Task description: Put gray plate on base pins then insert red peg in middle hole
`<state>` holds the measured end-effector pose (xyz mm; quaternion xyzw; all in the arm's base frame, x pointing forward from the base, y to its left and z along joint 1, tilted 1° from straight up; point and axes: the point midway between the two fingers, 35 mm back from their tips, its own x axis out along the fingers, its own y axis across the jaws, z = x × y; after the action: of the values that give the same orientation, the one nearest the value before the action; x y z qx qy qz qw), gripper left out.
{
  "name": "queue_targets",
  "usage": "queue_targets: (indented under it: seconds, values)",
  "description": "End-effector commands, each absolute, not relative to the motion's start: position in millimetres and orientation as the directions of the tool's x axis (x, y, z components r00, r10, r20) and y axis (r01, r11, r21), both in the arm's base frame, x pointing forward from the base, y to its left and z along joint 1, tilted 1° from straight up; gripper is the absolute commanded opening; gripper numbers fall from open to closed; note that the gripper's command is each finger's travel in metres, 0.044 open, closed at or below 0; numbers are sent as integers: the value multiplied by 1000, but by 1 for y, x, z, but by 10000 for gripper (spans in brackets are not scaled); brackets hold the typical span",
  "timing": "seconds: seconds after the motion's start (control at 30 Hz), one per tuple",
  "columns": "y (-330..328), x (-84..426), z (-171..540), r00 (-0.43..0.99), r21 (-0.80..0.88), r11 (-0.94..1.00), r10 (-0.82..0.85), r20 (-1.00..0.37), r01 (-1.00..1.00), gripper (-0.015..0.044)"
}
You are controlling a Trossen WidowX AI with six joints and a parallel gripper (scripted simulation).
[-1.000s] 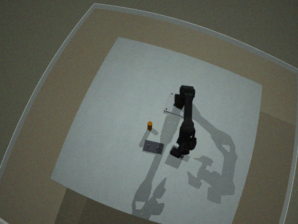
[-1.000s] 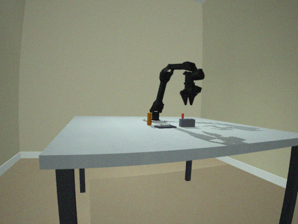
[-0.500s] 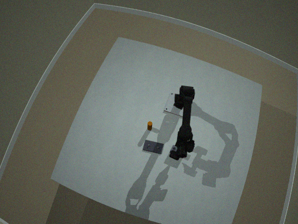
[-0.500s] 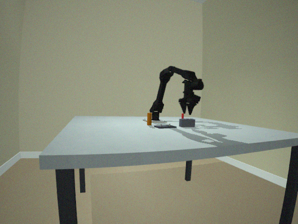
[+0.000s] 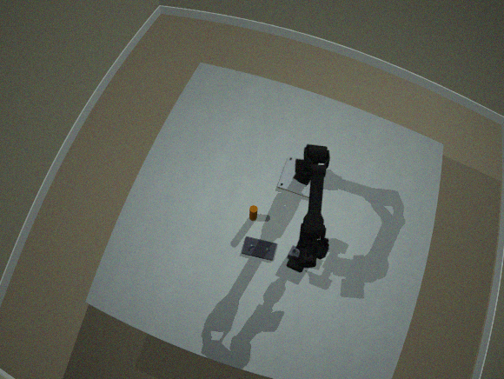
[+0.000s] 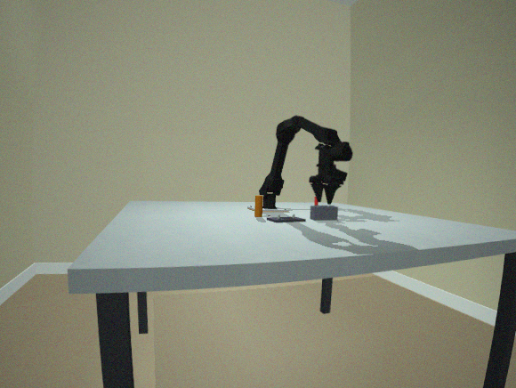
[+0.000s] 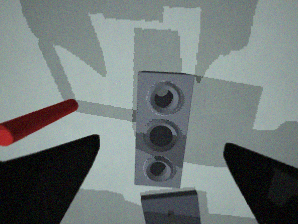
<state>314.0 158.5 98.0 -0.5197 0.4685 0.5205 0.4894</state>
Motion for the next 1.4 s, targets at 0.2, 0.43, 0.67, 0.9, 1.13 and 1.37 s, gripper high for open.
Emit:
queue_targets:
  seconds: [0.2,0.43,0.67,0.9,1.13,1.37]
  values:
    - [160,315,84,23,-25,-81,28,-999,-996,440]
    - [161,316,73,23,-25,-81,28,-999,-996,440]
    - [161,316,62,23,-25,-81,28,-999,-996,440]
    - [161,316,51,23,-25,-81,28,-999,-996,440]
    - [161,315,42,23,-25,-81,28,-999,-996,440]
    - [161,315,42,23,-25,-81,28,-999,-996,256]
